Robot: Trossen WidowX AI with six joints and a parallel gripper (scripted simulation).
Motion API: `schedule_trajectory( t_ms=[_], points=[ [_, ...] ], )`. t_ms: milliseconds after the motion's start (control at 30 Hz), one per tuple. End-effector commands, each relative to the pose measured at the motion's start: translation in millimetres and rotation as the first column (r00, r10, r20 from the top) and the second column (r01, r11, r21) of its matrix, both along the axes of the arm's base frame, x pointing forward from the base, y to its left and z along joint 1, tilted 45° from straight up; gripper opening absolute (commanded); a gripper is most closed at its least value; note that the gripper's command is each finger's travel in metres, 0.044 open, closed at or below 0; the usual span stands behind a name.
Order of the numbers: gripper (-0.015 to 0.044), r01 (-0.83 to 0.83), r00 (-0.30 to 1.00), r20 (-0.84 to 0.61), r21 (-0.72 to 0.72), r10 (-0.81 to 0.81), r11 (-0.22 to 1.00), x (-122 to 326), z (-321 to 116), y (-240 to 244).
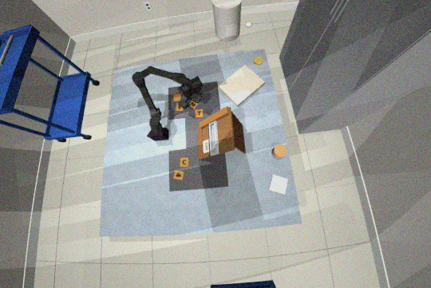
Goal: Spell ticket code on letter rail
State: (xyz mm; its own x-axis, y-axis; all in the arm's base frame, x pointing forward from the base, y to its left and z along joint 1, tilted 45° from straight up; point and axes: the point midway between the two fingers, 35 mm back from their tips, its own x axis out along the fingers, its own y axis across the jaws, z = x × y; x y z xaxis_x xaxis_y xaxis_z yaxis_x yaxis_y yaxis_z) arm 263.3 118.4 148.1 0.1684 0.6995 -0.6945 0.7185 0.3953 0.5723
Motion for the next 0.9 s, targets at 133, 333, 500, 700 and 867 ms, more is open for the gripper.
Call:
schedule_trajectory(
  t_ms=[133,333,500,700,867],
  points=[
    [0.0340,0.001,1.000,-0.015,-0.001,-0.001,1.000,1,-17,14],
    [0.0340,0.001,1.000,-0.015,-0.001,-0.001,1.000,1,-17,14],
    [0.0340,0.001,1.000,-0.015,-0.001,-0.001,1.000,2,-19,14],
    [0.0340,0.001,1.000,-0.015,-0.001,-0.001,1.000,3,-25,21],
    [0.0340,0.001,1.000,-0.015,0.000,-0.001,1.000,4,-30,26]
  ],
)
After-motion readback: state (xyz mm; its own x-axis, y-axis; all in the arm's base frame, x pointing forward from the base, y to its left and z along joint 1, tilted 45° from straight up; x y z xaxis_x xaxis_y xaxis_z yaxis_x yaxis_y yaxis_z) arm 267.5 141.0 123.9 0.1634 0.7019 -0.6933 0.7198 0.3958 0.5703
